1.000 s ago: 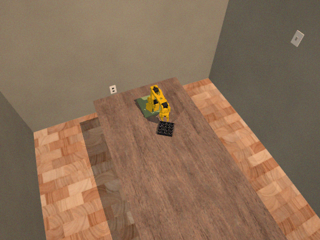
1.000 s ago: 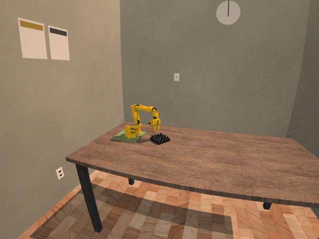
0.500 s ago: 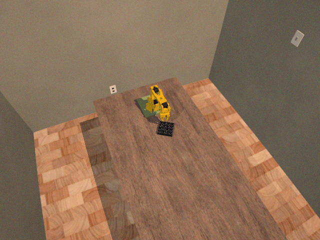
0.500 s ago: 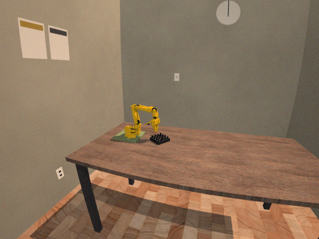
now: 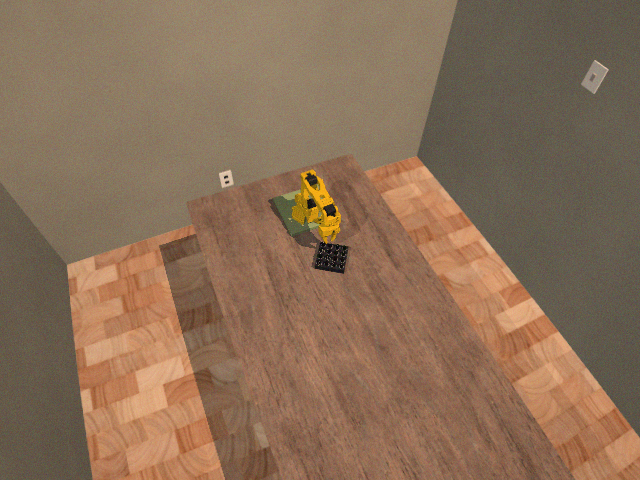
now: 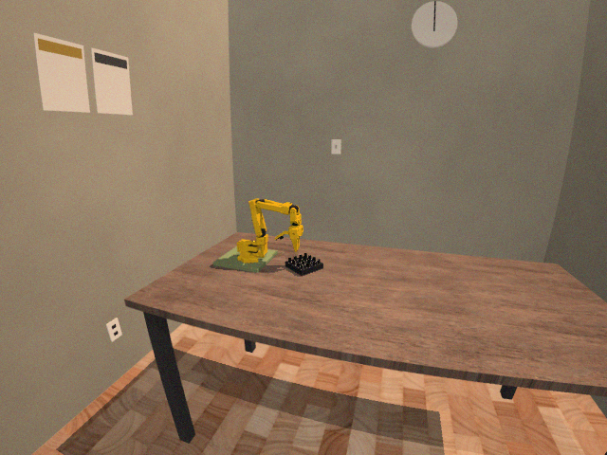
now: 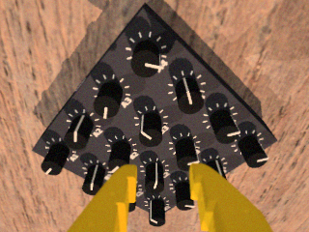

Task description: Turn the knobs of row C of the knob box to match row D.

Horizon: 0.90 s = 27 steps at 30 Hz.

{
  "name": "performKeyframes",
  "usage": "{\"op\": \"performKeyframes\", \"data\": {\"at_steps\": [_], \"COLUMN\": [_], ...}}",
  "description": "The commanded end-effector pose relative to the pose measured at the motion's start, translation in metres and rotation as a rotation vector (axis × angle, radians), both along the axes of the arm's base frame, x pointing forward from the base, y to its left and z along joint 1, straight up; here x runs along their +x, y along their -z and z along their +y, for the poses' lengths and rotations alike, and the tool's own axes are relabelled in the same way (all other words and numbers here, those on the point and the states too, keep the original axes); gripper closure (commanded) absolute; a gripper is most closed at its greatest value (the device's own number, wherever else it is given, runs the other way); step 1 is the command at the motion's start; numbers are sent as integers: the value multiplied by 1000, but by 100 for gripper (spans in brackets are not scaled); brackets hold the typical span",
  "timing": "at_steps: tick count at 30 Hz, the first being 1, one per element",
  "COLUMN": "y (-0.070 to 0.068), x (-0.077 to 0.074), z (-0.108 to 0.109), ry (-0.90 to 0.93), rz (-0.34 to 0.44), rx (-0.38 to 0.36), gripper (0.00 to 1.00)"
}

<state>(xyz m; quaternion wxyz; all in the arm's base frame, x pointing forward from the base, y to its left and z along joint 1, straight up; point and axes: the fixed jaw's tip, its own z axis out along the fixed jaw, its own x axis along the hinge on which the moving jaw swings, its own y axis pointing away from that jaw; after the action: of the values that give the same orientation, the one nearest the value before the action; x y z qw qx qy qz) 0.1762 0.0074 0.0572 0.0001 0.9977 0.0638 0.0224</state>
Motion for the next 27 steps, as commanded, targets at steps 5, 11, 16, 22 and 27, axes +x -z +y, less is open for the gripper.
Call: {"op": "performKeyframes", "data": {"at_steps": [5,11,16,22,27], "y": [5,5,5,5,4], "x": [-5,-5,-5,-4,0], "z": [1,1,1,1,1], "ry": [-66,-77,-81,-82,-82], "rz": [43,43,43,43,43], "rx": [-4,-4,-4,-4,-4], "gripper": [90,90,90,90,90]}}
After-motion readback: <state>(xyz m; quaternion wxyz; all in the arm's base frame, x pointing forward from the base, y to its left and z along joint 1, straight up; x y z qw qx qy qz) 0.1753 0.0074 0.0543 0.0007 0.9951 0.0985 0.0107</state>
